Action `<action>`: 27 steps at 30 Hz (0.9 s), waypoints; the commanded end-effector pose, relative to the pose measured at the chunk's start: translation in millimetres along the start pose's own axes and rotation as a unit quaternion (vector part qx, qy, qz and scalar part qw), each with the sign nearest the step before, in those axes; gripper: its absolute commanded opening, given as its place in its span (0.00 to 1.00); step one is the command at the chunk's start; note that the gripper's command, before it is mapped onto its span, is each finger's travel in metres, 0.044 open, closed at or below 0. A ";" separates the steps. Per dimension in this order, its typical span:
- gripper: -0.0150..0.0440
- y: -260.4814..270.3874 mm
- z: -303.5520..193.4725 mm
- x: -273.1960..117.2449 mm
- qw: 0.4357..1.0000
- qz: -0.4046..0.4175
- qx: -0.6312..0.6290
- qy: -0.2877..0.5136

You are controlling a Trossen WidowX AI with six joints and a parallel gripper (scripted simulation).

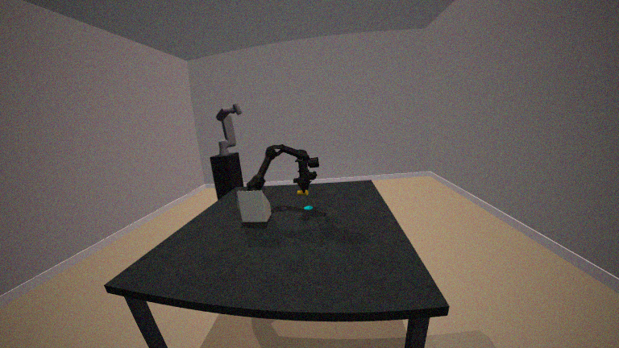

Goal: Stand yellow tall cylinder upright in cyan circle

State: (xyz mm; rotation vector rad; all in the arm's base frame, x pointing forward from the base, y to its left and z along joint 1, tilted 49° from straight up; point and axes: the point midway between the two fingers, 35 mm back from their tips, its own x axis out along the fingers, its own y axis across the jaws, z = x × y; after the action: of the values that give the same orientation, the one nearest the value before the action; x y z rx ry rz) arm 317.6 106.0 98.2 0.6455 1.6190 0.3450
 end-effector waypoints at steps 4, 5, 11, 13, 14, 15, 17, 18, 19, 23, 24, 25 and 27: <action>0.43 -2.4 -0.6 2.8 1.000 -0.017 -0.001 -0.015; 0.43 -2.6 -0.6 3.4 1.000 -0.020 -0.002 -0.017; 0.43 -4.0 -0.5 6.7 0.999 -0.033 -0.005 -0.030; 0.43 -4.4 -0.4 7.7 0.999 -0.038 -0.006 -0.035; 0.43 -4.6 -0.4 8.3 0.998 -0.040 -0.007 -0.037; 0.43 -4.8 -0.3 8.8 0.998 -0.042 -0.007 -0.039; 0.43 -5.2 -0.2 9.7 0.998 -0.046 -0.008 -0.044; 0.43 -5.3 -0.2 10.2 0.998 -0.048 -0.009 -0.046; 0.43 -5.5 -0.1 10.7 0.998 -0.050 -0.009 -0.048; 0.43 -6.2 0.1 12.5 0.997 -0.058 -0.011 -0.058; 0.43 -6.4 0.2 13.0 0.996 -0.060 -0.011 -0.061; 0.43 -6.5 0.3 13.4 0.996 -0.062 -0.012 -0.063; 0.43 -6.8 0.4 14.3 0.995 -0.066 -0.013 -0.068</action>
State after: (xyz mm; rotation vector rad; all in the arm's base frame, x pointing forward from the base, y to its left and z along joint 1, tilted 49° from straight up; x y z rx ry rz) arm 316.4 110.0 83.3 0.5345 1.5295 0.2371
